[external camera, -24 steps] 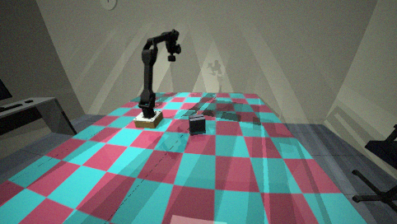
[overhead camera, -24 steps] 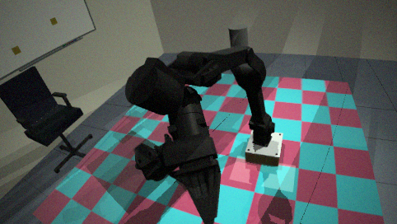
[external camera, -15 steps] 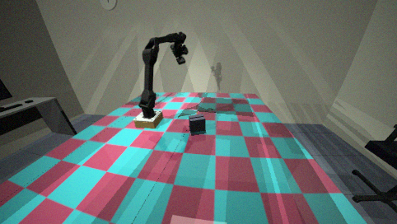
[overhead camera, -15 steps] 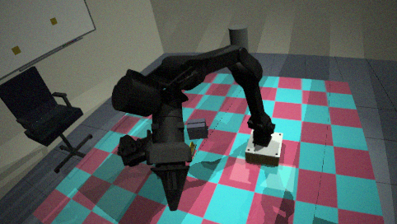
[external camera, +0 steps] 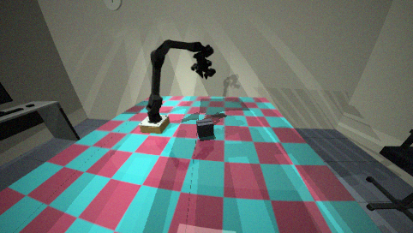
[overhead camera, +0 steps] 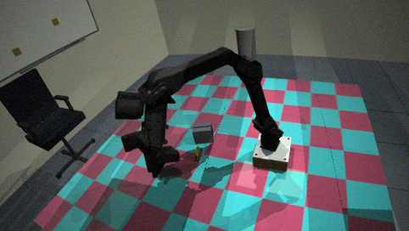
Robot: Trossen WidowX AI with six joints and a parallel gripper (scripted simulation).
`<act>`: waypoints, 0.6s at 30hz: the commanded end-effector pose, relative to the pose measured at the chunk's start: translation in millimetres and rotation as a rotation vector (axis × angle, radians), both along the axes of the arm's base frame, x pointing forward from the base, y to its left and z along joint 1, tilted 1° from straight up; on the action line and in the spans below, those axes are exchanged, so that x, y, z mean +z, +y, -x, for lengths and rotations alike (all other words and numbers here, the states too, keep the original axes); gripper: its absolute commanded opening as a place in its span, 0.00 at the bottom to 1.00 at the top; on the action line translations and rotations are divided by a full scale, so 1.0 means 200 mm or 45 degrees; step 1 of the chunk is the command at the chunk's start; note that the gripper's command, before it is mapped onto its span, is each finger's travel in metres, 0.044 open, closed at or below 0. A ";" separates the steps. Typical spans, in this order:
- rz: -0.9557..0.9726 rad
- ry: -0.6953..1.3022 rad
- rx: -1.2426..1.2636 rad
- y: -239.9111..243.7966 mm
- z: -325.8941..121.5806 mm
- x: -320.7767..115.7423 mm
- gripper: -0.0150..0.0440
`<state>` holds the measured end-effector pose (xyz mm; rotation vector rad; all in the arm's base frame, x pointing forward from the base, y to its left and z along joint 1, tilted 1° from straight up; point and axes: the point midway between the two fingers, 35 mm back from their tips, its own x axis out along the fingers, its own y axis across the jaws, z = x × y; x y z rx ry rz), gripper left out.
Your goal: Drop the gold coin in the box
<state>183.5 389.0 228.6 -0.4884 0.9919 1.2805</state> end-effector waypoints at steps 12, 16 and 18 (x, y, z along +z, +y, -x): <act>0.577 -0.380 0.568 -0.93 -0.51 -0.49 0.53; 0.693 -0.366 0.772 -1.19 -0.52 -0.59 0.53; 0.717 -0.355 0.828 -1.26 -0.50 -0.62 0.53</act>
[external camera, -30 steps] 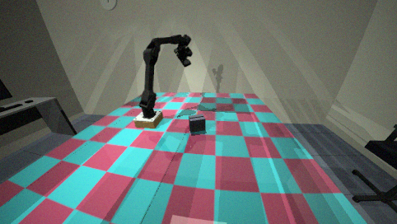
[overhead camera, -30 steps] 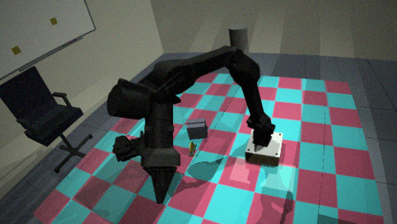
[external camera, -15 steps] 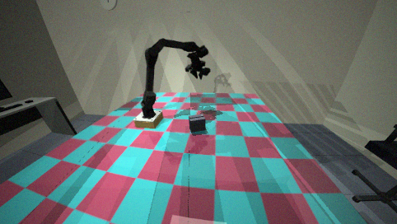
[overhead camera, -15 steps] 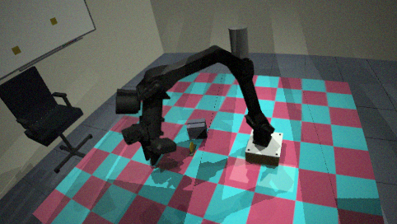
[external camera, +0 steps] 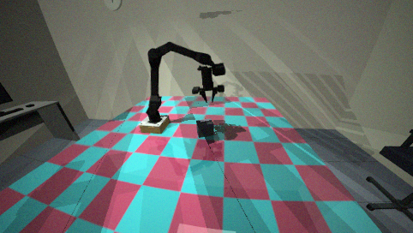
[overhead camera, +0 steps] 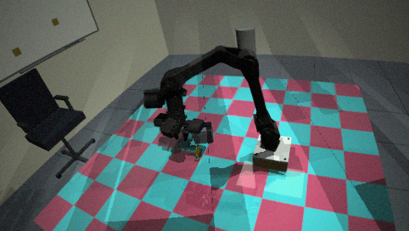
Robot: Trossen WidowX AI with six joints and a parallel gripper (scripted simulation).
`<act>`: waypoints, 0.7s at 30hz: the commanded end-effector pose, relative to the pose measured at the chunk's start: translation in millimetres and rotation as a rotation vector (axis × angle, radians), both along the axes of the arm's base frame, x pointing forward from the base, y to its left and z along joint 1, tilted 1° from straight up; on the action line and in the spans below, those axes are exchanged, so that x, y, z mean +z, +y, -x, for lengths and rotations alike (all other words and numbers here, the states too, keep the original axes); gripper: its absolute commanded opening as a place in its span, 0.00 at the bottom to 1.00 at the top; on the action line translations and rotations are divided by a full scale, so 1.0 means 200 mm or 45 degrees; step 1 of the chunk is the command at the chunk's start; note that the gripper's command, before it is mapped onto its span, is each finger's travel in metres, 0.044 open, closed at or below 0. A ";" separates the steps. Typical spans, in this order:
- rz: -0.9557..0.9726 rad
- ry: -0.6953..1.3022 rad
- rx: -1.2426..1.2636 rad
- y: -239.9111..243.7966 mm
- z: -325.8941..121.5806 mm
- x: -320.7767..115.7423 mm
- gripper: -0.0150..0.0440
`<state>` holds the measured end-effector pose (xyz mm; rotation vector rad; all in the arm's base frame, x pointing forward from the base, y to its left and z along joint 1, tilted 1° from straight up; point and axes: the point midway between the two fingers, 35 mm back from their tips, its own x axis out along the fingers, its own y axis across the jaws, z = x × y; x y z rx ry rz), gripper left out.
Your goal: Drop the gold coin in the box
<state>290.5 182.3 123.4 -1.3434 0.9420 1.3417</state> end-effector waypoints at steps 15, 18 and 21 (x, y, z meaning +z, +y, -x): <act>0.137 0.051 0.157 -0.23 0.06 -0.27 0.53; 0.137 0.051 0.157 -0.23 0.06 -0.29 0.53; 0.137 0.051 0.157 -0.23 0.06 -0.35 0.53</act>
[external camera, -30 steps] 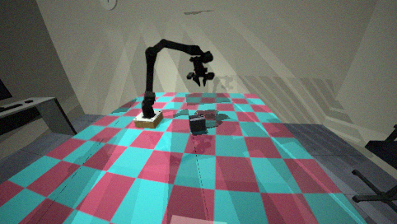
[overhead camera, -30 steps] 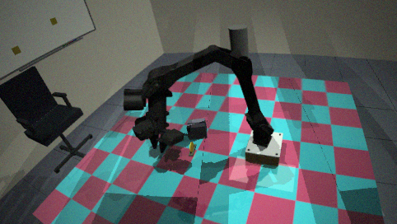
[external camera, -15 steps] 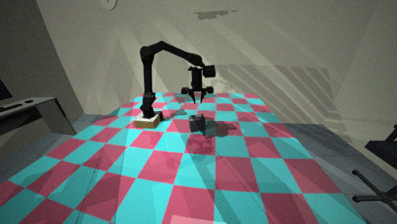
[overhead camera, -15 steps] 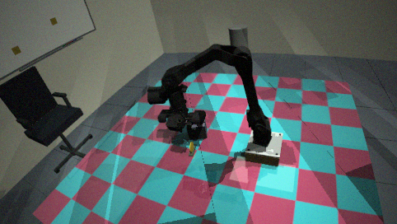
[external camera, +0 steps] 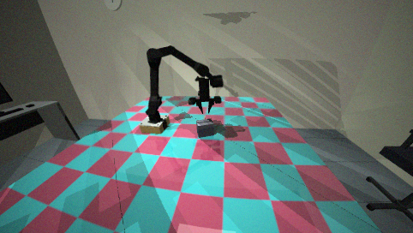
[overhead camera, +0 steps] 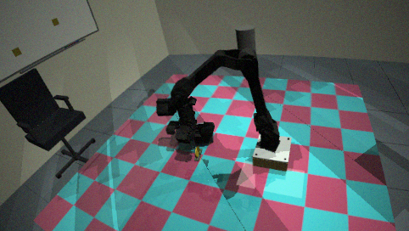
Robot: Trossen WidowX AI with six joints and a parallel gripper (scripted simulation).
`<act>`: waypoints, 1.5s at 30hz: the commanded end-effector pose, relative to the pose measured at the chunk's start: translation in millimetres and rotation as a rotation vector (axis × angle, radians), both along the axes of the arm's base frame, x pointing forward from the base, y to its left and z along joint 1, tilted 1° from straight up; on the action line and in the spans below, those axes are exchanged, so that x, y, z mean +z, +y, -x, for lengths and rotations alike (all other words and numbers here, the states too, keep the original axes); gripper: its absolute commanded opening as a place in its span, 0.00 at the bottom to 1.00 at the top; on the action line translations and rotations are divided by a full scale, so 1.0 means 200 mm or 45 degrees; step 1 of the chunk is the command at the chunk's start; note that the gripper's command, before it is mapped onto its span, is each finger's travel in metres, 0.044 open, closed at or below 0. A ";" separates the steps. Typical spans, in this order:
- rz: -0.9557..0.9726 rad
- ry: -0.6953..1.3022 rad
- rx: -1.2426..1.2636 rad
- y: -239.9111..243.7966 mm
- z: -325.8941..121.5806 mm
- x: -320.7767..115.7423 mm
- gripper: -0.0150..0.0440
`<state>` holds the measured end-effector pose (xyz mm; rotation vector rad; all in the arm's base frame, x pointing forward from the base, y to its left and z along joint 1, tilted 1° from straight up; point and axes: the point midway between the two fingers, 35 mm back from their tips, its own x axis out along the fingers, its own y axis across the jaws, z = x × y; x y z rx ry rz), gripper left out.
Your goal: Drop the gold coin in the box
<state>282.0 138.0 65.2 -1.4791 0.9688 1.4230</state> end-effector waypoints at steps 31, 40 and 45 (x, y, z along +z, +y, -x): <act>0.014 0.016 0.004 -0.01 0.00 -0.28 0.53; 0.014 0.016 0.004 -0.01 0.01 -0.33 0.48; 0.014 0.016 0.004 -0.01 0.01 -0.33 0.29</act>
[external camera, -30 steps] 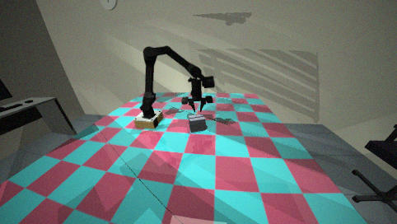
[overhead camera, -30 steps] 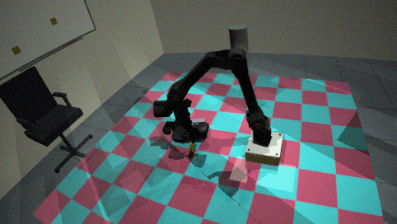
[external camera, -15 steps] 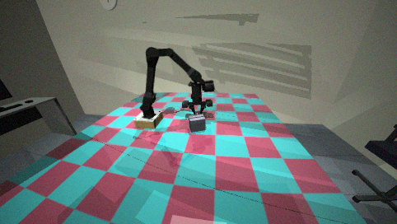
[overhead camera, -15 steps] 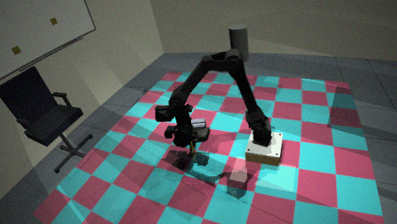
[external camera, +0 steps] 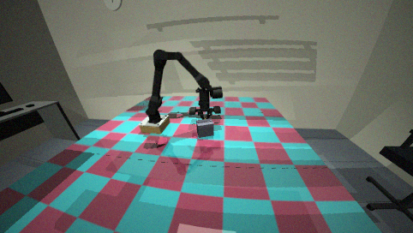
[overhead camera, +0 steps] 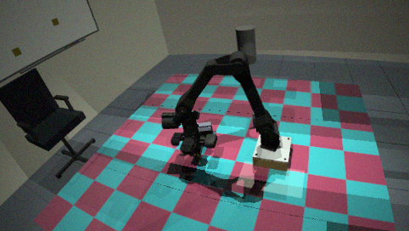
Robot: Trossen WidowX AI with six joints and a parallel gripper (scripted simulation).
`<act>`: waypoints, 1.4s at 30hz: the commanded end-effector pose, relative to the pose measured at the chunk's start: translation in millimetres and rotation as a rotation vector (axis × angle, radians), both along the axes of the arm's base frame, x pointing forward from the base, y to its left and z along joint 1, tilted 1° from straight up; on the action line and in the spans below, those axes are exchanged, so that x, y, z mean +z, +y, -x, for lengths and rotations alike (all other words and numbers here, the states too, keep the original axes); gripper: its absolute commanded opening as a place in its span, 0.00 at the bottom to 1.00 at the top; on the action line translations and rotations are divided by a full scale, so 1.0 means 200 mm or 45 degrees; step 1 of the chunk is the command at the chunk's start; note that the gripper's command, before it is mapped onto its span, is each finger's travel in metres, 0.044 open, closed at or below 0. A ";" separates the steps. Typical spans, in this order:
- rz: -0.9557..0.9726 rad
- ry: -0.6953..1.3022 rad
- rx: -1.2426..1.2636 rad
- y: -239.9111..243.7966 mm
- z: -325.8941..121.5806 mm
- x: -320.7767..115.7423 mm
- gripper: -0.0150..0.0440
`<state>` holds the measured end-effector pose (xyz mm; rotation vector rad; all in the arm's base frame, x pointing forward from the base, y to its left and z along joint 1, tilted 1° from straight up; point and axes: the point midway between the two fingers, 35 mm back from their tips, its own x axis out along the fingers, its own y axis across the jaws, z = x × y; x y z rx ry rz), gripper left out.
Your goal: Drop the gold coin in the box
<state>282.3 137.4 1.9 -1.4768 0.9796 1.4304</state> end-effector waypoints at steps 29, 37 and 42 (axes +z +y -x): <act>0.007 0.002 0.004 0.00 -0.01 0.22 0.25; 0.007 0.002 0.004 0.00 0.00 0.32 0.25; 0.007 0.002 0.004 0.00 0.01 0.39 0.25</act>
